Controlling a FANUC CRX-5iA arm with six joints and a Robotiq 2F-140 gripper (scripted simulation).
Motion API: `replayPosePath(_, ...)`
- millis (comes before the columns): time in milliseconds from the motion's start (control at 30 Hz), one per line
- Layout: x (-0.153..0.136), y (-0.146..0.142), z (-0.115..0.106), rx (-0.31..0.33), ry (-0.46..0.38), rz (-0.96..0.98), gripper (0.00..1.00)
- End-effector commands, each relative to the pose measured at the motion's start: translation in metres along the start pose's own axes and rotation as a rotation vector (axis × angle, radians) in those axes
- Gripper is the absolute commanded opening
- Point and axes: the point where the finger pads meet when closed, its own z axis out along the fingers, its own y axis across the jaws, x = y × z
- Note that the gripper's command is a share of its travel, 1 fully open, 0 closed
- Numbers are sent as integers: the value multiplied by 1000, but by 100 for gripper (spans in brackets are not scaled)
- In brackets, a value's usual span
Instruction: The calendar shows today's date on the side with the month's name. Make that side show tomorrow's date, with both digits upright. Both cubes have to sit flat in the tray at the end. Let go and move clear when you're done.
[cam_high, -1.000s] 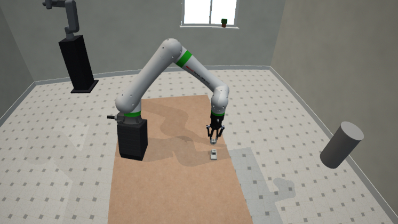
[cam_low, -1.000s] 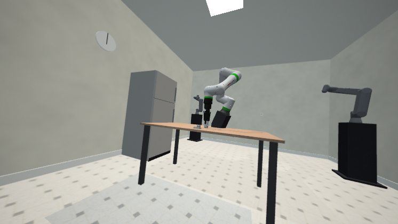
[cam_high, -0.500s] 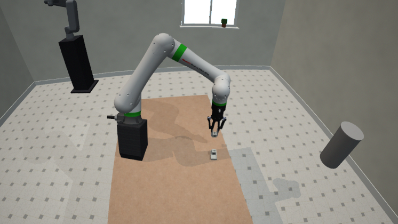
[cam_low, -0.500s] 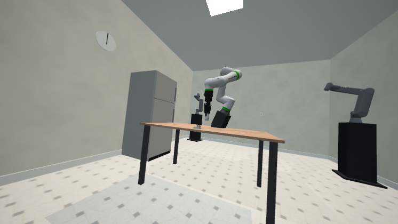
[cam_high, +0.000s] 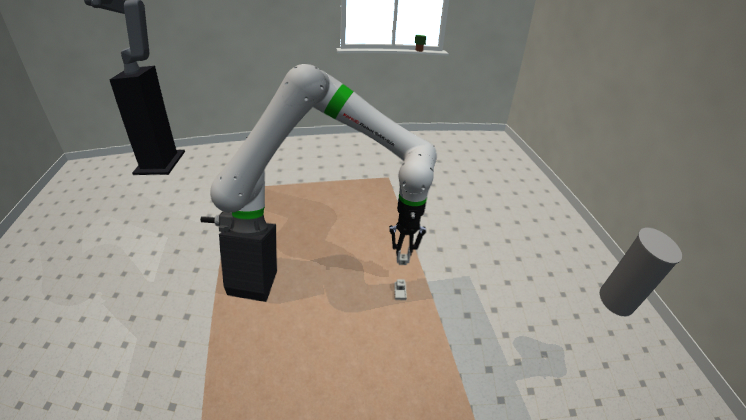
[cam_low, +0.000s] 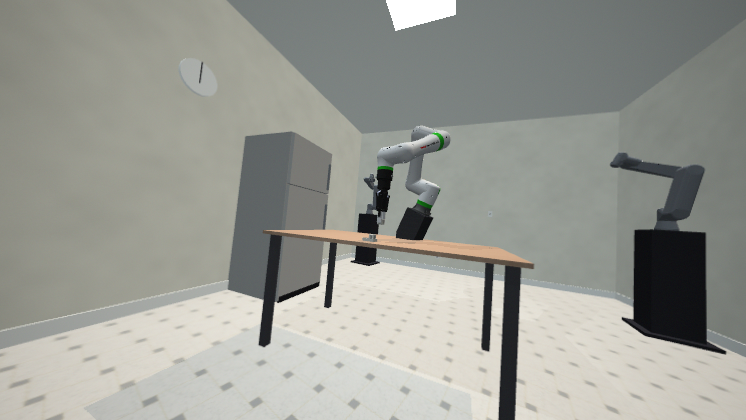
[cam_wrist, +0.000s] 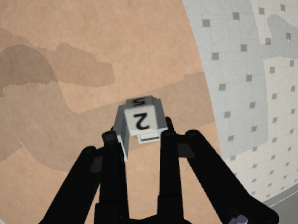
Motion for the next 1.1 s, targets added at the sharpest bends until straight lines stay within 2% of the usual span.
replayPosePath(0,-57,1,-4,0,2,3,25)
replayPosePath(67,-57,1,-4,0,2,3,25)
replayPosePath(100,-74,-1,-6,0,3,4,25)
replayPosePath(167,-84,-2,-6,0,4,5,25)
replayPosePath(733,-84,-2,-4,0,4,5,25)
replayPosePath(1067,-84,-1,20,0,4,5,25)
